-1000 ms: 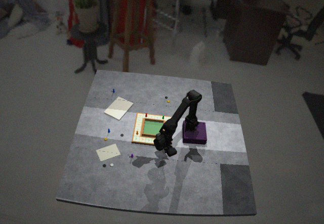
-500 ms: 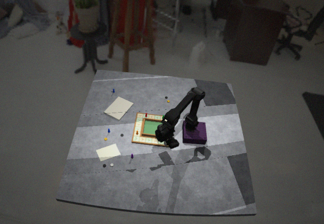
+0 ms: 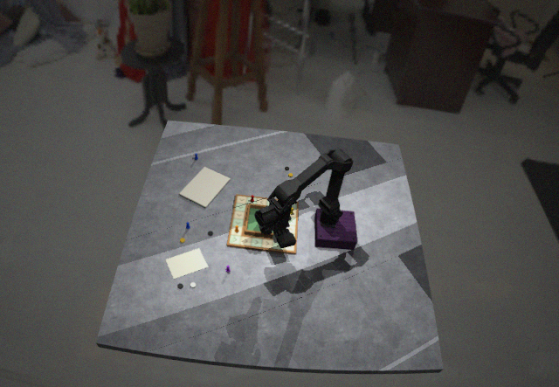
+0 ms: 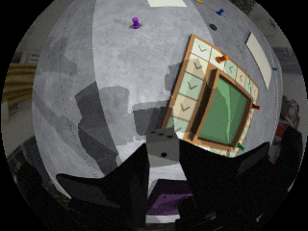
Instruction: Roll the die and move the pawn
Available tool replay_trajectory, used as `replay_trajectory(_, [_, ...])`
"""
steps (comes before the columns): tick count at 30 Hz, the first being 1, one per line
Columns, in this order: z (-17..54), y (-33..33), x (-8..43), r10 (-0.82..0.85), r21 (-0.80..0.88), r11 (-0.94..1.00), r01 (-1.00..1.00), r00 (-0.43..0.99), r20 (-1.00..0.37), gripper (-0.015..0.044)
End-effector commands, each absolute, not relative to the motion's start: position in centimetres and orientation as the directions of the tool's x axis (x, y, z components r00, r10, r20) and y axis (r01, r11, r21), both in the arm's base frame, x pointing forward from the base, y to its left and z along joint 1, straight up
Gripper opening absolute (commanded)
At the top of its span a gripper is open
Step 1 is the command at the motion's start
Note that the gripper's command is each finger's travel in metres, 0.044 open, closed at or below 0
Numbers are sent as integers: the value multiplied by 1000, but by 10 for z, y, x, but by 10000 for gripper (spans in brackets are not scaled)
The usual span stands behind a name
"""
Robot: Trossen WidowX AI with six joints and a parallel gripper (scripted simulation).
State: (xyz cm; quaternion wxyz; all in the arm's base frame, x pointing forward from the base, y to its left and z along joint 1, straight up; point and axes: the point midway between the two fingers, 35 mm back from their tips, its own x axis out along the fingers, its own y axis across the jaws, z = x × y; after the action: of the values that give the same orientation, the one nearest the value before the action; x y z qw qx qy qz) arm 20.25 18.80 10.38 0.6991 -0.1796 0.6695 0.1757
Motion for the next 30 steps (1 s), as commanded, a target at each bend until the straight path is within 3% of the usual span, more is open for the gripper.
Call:
replay_trajectory(1, [100, 174, 214, -10, -37, 885, -464, 59, -998, 0])
replay_trajectory(30, [77, 53, 268, -7, -12, 987, -163, 29, -1000, 0])
